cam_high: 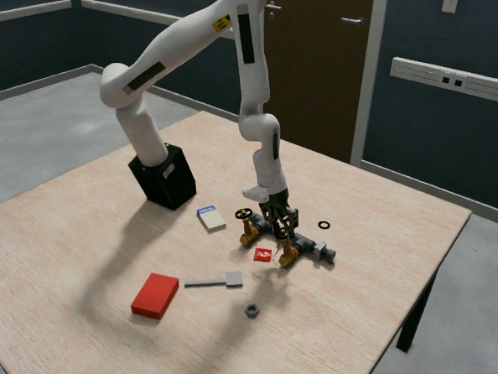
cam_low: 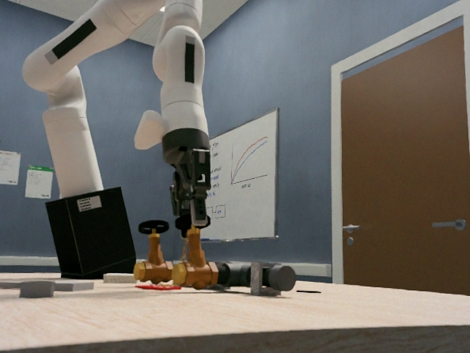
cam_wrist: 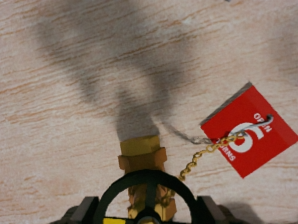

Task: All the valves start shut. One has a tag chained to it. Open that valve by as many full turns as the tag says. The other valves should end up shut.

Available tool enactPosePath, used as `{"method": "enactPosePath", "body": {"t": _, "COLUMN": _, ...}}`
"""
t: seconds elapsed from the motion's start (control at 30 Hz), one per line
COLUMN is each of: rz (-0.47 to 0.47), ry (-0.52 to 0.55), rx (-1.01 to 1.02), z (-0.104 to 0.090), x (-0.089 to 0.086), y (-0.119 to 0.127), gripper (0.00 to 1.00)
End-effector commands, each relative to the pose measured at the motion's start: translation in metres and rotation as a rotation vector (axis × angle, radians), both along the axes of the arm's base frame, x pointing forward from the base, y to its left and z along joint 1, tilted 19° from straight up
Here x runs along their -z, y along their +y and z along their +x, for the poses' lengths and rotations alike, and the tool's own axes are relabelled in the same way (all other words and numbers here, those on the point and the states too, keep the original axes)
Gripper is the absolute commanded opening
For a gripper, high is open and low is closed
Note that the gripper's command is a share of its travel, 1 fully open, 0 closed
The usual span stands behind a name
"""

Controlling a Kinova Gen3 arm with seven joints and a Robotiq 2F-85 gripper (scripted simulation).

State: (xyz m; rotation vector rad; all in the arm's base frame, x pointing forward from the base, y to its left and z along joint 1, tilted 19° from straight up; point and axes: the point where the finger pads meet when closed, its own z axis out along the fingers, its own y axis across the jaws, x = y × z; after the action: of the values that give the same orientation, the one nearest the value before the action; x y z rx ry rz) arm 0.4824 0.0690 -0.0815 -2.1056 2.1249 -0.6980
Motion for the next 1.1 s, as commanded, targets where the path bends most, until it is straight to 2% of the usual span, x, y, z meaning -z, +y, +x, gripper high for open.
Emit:
{"method": "enactPosePath", "body": {"t": 0.0, "rz": -0.012, "ry": 0.008, "rx": -0.035, "z": 0.0004, "x": -0.0004, "y": 0.0005, "gripper": 0.59}}
{"method": "enactPosePath", "body": {"t": 0.37, "rz": -0.023, "ry": 0.016, "rx": -0.064, "z": 0.0004, "x": -0.0004, "y": 0.0005, "gripper": 0.59}}
{"method": "enactPosePath", "body": {"t": 0.4, "rz": -0.023, "ry": 0.016, "rx": -0.064, "z": 0.0004, "x": -0.0004, "y": 0.0005, "gripper": 1.0}}
{"method": "enactPosePath", "body": {"t": 1.07, "rz": -0.023, "ry": 0.016, "rx": -0.064, "z": 0.0004, "x": -0.0004, "y": 0.0005, "gripper": 1.0}}
